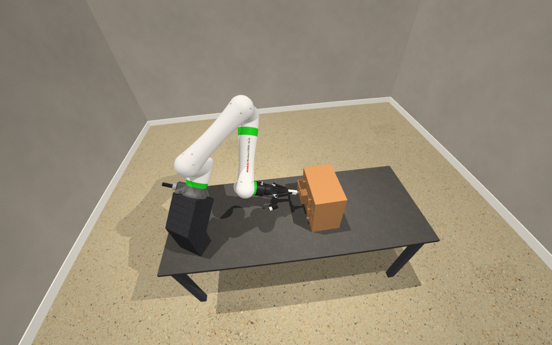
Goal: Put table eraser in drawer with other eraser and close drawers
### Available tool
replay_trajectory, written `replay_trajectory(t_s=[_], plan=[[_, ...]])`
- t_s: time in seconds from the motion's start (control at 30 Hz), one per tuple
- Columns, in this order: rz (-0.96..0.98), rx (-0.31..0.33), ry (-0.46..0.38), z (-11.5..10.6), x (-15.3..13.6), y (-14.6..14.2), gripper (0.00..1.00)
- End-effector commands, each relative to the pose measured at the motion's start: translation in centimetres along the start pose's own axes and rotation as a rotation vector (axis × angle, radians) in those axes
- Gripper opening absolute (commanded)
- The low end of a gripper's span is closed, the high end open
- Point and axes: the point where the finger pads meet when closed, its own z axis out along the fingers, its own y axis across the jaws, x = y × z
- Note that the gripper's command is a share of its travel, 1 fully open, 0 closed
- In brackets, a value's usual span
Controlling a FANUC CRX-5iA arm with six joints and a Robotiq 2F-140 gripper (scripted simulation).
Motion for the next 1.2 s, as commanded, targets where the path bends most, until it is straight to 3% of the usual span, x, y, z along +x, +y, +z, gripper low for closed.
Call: replay_trajectory(t_s=[0.0,1.17], plan=[[0.000,0.000,0.000,0.7,-0.3,0.0,0.00],[0.000,0.000,-0.001,3.6,-1.3,0.0,0.00]])
